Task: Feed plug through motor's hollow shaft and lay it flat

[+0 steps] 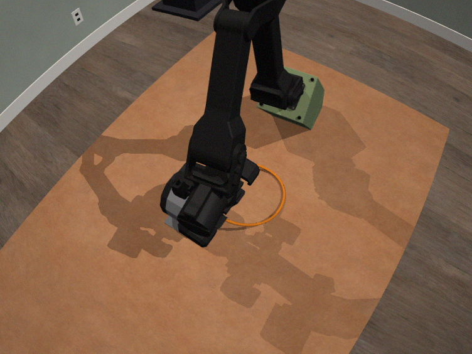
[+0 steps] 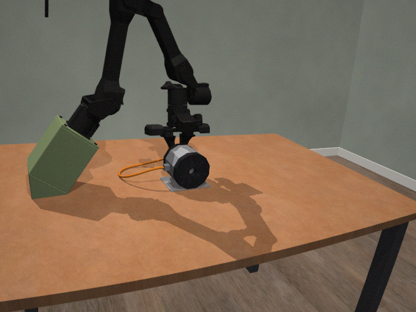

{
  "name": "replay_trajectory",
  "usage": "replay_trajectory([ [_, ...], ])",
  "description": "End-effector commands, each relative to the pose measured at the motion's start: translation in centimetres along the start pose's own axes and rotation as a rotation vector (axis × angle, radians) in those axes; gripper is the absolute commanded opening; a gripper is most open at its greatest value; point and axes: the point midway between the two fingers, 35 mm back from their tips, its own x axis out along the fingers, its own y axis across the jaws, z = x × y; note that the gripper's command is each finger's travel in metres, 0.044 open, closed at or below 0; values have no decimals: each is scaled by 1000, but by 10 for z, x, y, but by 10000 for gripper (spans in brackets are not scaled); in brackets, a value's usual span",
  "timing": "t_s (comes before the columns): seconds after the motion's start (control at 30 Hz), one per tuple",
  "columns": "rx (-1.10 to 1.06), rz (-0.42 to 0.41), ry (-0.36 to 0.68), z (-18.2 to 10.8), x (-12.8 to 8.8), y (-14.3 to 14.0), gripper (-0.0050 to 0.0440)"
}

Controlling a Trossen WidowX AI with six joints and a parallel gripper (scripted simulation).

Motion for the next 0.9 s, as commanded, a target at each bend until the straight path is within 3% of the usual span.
replay_trajectory([
  [0.0,-4,0,3,-16,-6,1,100],
  [0.13,-4,2,5,-26,-11,0,100],
  [0.87,-4,2,5,-13,5,0,100],
])
